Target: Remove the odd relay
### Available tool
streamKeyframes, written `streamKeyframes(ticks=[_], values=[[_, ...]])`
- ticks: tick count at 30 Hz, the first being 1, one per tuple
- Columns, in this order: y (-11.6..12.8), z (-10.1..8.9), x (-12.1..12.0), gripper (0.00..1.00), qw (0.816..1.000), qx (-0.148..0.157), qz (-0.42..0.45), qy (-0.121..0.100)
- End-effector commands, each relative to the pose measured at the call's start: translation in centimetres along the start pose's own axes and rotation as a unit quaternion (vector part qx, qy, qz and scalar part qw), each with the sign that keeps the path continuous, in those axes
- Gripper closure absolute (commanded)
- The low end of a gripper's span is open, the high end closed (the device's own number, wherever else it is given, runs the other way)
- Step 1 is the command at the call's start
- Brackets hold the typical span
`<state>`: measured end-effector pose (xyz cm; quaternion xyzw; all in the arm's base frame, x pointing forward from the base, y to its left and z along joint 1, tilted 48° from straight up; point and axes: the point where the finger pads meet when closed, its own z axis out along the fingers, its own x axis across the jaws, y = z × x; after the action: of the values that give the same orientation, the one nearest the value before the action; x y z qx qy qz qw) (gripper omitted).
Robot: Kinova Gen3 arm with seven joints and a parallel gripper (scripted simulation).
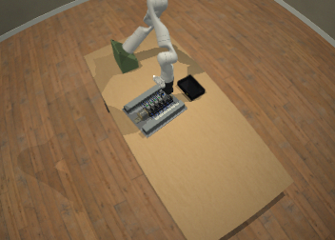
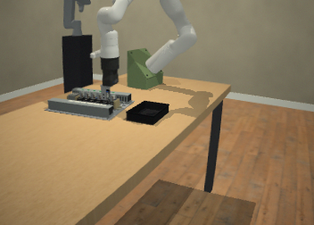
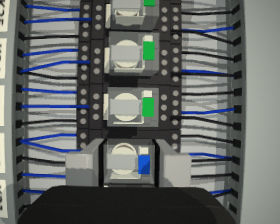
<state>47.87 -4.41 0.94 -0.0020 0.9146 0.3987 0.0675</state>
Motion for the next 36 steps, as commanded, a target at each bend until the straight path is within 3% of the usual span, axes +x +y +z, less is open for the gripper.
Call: streamKeyframes(ticks=[1, 36], values=[[-0.04, -0.1, -0.05, 1.0, 1.0, 0.001, 0.0, 0.002], [-0.04, -0.12, -0.21, 1.0, 1.0, 0.001, 0.0, 0.028]])
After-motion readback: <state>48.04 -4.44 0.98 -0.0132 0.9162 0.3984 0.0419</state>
